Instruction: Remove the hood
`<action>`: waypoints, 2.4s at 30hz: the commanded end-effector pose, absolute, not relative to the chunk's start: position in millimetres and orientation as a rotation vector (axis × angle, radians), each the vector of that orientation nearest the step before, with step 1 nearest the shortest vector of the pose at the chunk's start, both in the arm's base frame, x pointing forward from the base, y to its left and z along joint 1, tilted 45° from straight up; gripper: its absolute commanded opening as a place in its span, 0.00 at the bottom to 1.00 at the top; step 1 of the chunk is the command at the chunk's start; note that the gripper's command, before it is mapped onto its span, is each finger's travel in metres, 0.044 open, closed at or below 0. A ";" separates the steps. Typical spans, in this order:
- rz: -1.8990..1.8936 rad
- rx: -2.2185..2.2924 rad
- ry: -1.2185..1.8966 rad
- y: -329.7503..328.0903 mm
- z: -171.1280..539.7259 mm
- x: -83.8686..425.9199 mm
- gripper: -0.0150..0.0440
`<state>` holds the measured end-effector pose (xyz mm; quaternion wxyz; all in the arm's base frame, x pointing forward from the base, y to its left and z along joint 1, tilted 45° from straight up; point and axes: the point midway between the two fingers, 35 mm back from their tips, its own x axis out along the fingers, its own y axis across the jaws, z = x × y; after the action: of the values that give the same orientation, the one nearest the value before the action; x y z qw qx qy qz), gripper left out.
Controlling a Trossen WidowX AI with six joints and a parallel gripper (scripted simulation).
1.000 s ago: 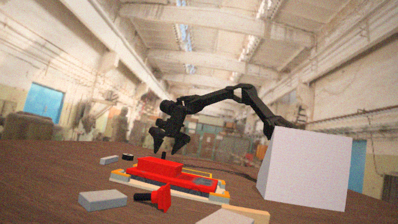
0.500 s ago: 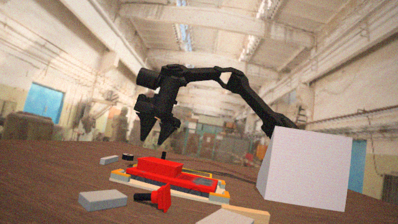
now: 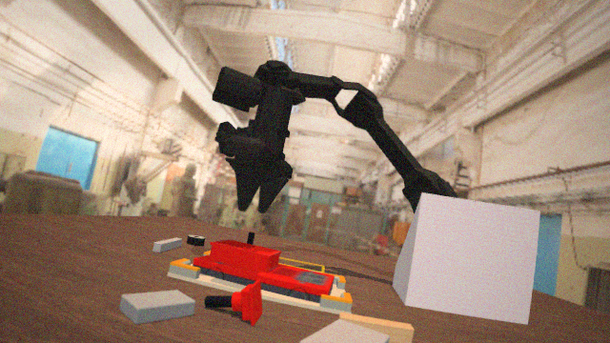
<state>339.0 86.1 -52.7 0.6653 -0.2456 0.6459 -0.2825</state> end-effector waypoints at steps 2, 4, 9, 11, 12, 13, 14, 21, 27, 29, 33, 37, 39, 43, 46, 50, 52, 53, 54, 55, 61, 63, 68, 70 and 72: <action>-0.643 -0.552 1.465 83.9 -57.0 337.6 1.00; -0.643 -0.552 1.465 82.7 -58.3 337.7 1.00; -0.643 -0.552 1.465 79.7 -61.4 337.9 1.00; -0.643 -0.552 1.465 78.5 -62.7 338.0 1.00; -0.643 -0.552 1.465 77.9 -63.3 338.0 1.00; -0.643 -0.552 1.465 77.3 -64.0 338.0 1.00; -0.643 -0.552 1.465 76.7 -64.6 338.1 1.00; -0.643 -0.552 1.465 72.5 -69.0 338.2 1.00; -0.644 -0.552 1.465 68.9 -72.7 338.2 1.00; -0.644 -0.552 1.465 67.7 -73.9 338.2 1.00; -0.644 -0.553 1.465 65.3 -76.4 338.1 1.00; -0.644 -0.553 1.465 62.9 -78.9 337.9 1.00; -0.644 -0.553 1.465 61.7 -80.1 337.8 1.00; -0.644 -0.553 1.465 59.3 -82.5 337.6 1.00; -0.645 -0.553 1.465 57.6 -84.4 337.4 1.00; -0.645 -0.553 1.464 55.3 -86.9 337.0 1.00; -0.645 -0.553 1.464 54.1 -88.1 336.8 1.00; -0.645 -0.553 1.464 53.5 -88.7 336.7 1.00; -0.645 -0.554 1.464 52.9 -89.3 336.6 1.00; -0.645 -0.554 1.464 52.3 -89.9 336.5 1.00; -0.645 -0.554 1.464 50.7 -91.6 336.2 1.00; -0.645 -0.554 1.464 50.3 -92.0 336.2 1.00; -0.646 -0.554 1.464 48.7 -93.7 336.3 1.00; -0.646 -0.554 1.464 48.0 -94.4 336.3 1.00; -0.646 -0.554 1.464 47.3 -95.1 336.3 1.00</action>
<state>336.5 49.4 -93.8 0.6634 -0.2418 0.6480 -0.2855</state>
